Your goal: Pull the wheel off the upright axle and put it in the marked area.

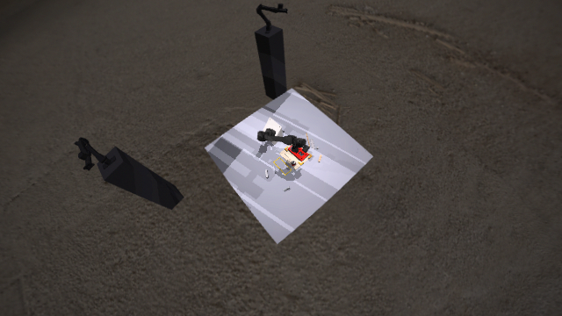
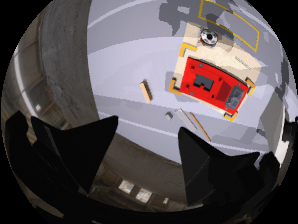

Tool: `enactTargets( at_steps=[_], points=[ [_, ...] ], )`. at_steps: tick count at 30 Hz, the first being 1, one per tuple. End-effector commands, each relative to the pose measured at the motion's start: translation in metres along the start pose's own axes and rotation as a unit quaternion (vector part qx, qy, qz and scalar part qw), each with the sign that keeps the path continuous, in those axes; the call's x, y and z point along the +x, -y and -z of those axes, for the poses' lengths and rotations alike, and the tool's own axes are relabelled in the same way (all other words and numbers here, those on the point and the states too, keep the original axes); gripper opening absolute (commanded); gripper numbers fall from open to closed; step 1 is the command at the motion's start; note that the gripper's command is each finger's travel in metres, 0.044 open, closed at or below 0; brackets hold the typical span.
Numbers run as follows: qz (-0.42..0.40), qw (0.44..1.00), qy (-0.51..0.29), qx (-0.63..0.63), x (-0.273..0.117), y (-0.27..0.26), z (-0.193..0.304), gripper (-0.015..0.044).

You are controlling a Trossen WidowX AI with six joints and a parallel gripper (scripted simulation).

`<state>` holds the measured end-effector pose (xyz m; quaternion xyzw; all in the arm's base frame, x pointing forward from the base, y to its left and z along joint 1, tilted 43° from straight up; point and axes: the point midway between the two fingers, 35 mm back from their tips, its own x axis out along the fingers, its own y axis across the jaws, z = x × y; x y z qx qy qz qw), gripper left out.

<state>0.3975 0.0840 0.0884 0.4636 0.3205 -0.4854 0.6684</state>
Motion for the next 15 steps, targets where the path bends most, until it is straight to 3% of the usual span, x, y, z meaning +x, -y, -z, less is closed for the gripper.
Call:
enactTargets(
  at_steps=[1, 10, 15],
  points=[
    [0.049, 0.997, 0.061, 0.015, 0.025, 0.017, -0.037, 0.03],
    [0.159, 0.968, 0.191, 0.037, 0.058, 0.062, -0.126, 0.03],
    [0.167, 0.965, 0.199, 0.037, 0.06, 0.065, -0.132, 0.03]
  ],
)
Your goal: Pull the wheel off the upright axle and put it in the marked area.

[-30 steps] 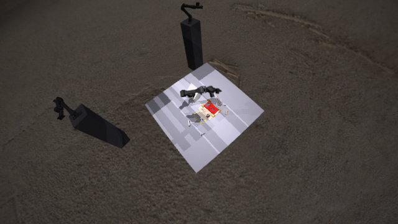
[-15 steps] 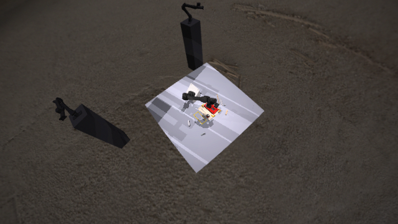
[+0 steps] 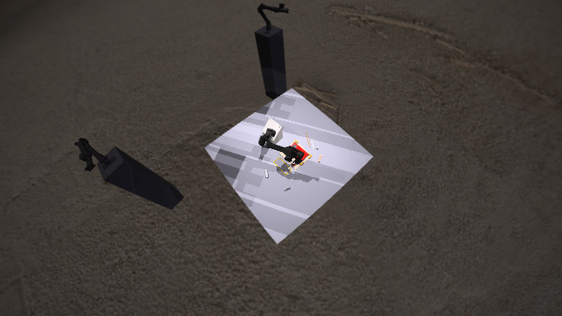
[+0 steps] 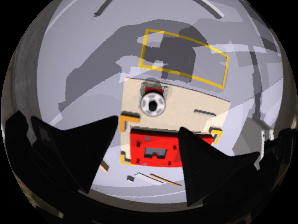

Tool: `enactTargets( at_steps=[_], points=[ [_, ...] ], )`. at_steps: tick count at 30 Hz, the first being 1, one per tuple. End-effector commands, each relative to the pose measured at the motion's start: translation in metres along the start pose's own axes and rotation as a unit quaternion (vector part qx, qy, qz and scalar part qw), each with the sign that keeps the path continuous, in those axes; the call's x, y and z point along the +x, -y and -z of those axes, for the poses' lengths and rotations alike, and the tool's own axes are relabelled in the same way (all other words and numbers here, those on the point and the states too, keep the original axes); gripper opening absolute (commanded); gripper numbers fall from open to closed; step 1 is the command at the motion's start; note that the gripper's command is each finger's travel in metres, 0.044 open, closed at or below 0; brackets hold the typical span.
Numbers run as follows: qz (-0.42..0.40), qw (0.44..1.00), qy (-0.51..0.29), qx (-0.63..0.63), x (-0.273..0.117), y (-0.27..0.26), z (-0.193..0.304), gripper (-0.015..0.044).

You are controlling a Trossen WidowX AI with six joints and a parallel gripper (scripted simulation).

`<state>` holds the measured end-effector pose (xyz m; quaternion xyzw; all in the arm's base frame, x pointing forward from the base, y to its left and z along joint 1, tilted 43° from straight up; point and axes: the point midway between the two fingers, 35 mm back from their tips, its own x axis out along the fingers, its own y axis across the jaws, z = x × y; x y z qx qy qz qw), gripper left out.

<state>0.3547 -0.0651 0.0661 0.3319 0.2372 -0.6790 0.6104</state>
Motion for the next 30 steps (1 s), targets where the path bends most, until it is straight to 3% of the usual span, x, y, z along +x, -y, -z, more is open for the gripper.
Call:
enactTargets(
  at_steps=[1, 13, 18, 22, 30],
  points=[
    [0.005, 1.0, 0.009, -0.004, 0.003, 0.002, 0.0, 0.03],
    [0.004, 1.0, 0.01, -0.004, 0.073, 0.002, 0.0, 0.03],
    [0.005, 1.0, 0.01, -0.004, 0.078, 0.003, 0.0, 0.03],
    [0.007, 1.0, 0.007, 0.001, 0.074, 0.003, -0.001, 0.0195],
    [0.007, 1.0, 0.007, 0.001, 0.074, 0.003, -0.001, 0.0142]
  ],
)
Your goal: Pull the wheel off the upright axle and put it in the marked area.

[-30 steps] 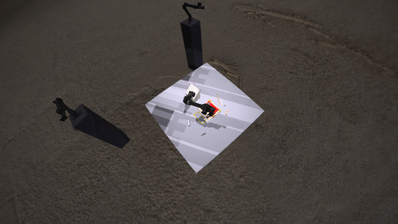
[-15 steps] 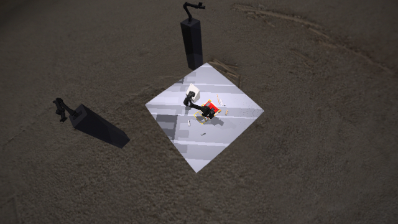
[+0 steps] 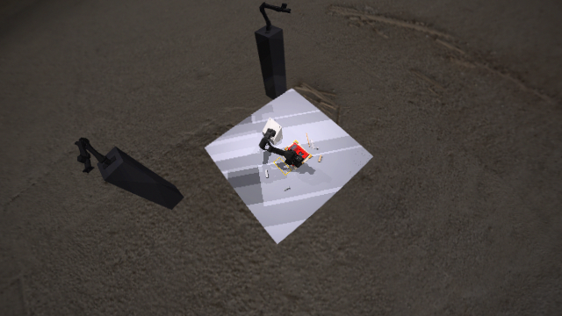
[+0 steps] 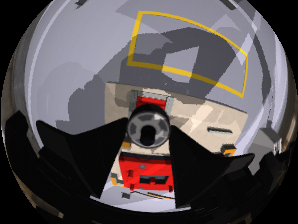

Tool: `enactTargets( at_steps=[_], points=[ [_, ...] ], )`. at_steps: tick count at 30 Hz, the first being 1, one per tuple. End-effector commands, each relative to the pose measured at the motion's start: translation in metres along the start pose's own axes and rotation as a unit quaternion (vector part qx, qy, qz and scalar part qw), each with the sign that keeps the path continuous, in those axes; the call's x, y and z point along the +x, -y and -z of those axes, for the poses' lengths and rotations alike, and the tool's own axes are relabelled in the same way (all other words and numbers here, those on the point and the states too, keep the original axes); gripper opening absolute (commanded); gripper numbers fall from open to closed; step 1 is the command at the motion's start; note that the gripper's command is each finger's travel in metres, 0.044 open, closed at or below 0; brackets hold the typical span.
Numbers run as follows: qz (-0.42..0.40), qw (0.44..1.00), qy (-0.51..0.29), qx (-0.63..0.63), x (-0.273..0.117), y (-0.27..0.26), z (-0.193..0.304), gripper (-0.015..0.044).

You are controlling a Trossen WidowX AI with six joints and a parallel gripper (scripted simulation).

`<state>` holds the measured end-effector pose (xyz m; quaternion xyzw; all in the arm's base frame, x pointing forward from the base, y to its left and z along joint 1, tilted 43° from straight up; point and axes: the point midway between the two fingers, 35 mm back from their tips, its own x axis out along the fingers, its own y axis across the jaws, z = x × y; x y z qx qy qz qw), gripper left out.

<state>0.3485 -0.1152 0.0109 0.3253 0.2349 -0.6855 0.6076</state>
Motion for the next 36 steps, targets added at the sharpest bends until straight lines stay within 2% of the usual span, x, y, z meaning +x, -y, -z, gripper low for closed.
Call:
enactTargets(
  at_steps=[1, 5, 6, 36],
  points=[
    [0.0, 1.0, 0.0, 0.001, 0.0, 0.0, 0.0, 0.0115],
    [0.0, 1.0, 0.0, 0.001, -0.001, 0.0, 0.0, 0.001],
    [0.0, 1.0, 0.0, 0.001, -0.001, 0.0, 0.0, 0.0],
    [-0.001, 1.0, 0.0, 0.0, -0.011, -0.001, 0.0, 0.0]
  ],
)
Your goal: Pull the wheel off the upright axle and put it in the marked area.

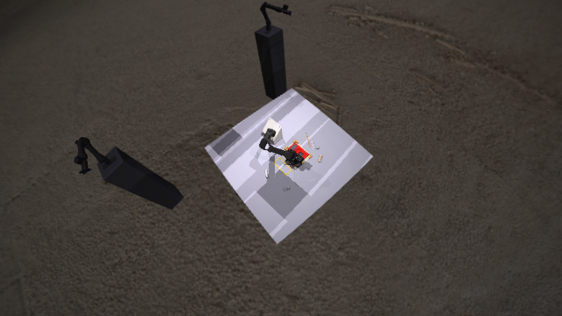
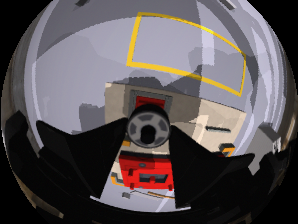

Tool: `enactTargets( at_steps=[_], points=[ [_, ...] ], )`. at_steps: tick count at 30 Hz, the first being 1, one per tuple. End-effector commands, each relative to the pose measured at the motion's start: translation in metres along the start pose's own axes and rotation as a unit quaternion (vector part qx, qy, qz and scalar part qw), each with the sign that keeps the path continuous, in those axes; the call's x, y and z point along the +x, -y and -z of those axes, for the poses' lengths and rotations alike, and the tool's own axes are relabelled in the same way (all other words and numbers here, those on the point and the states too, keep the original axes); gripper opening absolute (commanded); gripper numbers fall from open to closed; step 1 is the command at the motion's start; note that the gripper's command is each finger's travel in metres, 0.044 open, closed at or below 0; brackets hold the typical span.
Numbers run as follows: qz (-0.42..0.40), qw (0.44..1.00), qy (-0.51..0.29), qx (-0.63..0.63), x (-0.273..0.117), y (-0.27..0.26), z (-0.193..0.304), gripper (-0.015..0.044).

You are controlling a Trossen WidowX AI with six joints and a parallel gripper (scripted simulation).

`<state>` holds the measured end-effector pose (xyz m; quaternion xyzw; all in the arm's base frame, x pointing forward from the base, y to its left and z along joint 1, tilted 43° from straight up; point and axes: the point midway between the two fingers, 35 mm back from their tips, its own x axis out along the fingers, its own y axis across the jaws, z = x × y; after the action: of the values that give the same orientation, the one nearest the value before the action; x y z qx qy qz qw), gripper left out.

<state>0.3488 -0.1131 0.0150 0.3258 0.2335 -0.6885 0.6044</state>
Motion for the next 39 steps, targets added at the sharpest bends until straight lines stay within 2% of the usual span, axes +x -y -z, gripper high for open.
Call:
enactTargets(
  at_steps=[1, 39],
  points=[
    [-0.004, 1.0, 0.0, -0.003, -0.007, 0.0, 0.001, 0.0],
    [-0.005, 1.0, 0.001, -0.005, -0.02, 0.0, 0.002, 0.0]
  ],
)
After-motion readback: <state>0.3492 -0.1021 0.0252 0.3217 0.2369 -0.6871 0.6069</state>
